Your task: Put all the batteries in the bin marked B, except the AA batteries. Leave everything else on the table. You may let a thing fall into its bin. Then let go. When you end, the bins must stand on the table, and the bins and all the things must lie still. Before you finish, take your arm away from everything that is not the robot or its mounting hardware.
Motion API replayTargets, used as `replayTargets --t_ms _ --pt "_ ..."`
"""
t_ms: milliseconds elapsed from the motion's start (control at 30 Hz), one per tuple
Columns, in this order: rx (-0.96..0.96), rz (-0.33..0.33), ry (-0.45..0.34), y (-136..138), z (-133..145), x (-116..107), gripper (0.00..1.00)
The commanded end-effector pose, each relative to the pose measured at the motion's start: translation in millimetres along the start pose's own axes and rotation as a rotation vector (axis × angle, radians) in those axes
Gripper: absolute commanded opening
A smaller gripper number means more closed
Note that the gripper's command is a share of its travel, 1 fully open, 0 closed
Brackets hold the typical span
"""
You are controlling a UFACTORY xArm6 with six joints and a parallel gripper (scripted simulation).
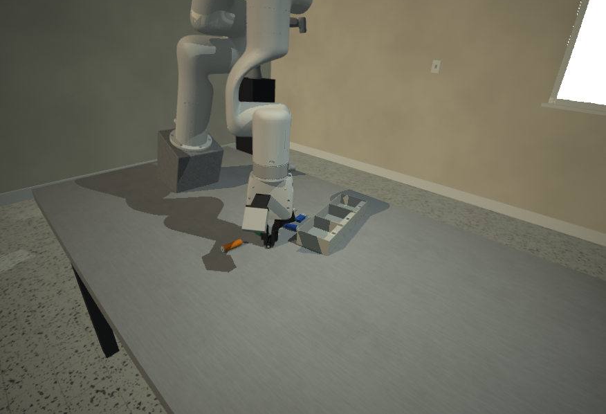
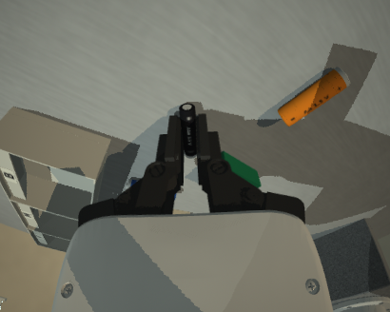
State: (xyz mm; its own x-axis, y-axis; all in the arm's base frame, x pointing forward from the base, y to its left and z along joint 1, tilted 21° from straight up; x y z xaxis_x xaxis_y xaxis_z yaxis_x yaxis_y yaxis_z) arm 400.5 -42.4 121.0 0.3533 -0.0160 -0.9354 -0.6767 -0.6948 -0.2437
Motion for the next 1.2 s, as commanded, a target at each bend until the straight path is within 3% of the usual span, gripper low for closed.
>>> replayTargets --t_ms 0,533,1100,1167 --pt "0.0 -0.003 0.004 -1 -1 -12 0.0" --pt "0.0 -0.003 0.004 -1 -1 -59 0.0" --pt "0.0 -0.003 0.004 -1 -1 -58 0.0" --pt "0.0 -0.003 0.004 -12 1 -58 0.0"
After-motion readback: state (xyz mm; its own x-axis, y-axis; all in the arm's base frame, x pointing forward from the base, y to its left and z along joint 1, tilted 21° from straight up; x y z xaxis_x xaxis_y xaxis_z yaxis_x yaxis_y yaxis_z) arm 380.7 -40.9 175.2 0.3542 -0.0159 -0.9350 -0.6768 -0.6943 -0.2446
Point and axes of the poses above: the point where the finger pads meet when closed, its own x axis out along the fingers, its own y axis across the jaws, z = x × y, the point moved 10 cm from there along -x, back along the fingers, and after that the axes turned 3 degrees about -x, right-handed, at the moved point
